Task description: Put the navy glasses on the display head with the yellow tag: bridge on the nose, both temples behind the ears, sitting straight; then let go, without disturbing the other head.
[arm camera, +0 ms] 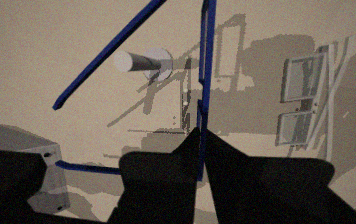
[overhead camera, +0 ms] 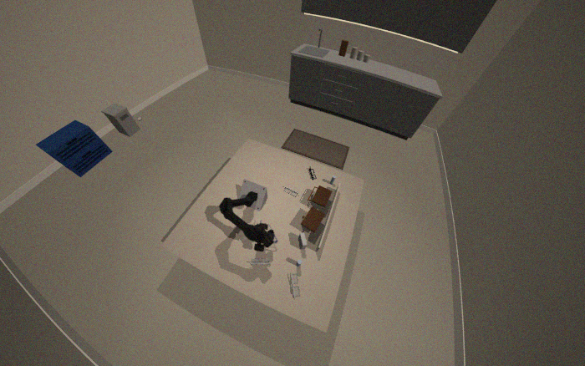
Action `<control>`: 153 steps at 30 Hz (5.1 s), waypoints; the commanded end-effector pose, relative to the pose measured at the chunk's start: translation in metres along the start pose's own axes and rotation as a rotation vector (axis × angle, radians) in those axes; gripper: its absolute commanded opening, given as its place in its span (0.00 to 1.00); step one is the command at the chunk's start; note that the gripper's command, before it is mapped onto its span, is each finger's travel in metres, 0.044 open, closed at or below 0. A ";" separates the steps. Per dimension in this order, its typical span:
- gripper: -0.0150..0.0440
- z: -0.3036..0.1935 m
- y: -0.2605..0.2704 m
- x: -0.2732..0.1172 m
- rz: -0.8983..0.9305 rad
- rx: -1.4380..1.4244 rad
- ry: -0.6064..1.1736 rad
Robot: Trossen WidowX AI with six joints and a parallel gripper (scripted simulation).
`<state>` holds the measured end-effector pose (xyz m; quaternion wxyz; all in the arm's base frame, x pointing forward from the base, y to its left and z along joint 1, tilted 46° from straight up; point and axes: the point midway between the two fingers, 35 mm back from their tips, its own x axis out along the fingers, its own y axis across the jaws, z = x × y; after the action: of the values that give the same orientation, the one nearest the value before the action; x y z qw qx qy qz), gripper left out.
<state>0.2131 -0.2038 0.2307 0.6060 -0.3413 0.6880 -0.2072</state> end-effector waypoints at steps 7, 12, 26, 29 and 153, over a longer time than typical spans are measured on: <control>0.25 -0.007 -0.005 -0.001 -0.002 0.001 -0.007; 0.25 -0.009 -0.007 -0.001 -0.003 0.001 -0.007; 0.25 -0.018 -0.012 -0.001 -0.003 0.001 -0.007; 0.25 -0.020 -0.013 -0.001 -0.004 0.001 -0.007; 0.25 0.126 0.132 -0.057 0.137 0.980 0.009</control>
<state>0.3048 -0.0685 0.1663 0.7069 0.0061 0.5451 -0.4507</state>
